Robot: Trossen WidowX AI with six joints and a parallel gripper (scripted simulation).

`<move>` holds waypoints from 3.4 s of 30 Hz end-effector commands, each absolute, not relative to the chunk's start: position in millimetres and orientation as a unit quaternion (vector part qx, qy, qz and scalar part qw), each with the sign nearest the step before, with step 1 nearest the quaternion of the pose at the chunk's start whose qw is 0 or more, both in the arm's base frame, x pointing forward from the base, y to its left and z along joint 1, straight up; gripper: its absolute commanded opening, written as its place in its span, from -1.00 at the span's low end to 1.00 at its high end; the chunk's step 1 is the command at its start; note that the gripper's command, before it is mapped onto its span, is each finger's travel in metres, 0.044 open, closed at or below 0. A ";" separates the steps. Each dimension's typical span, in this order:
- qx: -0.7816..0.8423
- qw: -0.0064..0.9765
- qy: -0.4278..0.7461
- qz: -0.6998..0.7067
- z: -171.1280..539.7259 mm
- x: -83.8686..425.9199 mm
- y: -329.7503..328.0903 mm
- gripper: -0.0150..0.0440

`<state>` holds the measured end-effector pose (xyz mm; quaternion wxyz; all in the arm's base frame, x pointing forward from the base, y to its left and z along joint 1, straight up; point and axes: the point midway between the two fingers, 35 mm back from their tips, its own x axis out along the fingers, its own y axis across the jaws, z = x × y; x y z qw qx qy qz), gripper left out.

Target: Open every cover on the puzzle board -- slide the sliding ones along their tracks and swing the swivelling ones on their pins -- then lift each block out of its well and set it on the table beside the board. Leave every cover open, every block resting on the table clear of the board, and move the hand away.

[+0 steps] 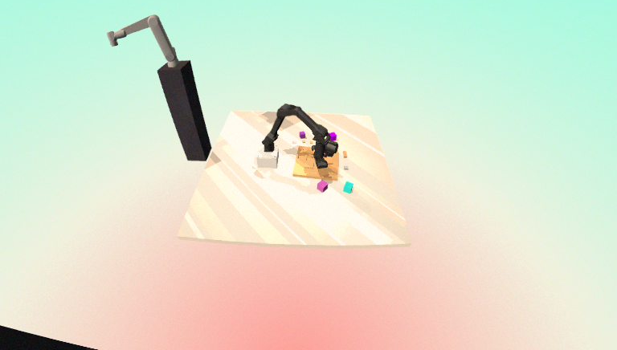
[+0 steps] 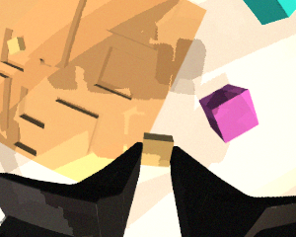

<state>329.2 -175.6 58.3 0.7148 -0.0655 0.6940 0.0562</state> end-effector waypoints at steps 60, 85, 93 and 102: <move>-0.069 0.711 0.697 0.056 4.6 250.2 -251.9 -0.22; -0.069 0.711 0.697 0.056 -36.0 249.1 -250.6 -0.22; -0.069 0.711 0.697 0.057 -48.7 248.0 -249.4 -0.22; -0.067 0.712 0.696 0.054 -48.2 249.2 -250.5 0.22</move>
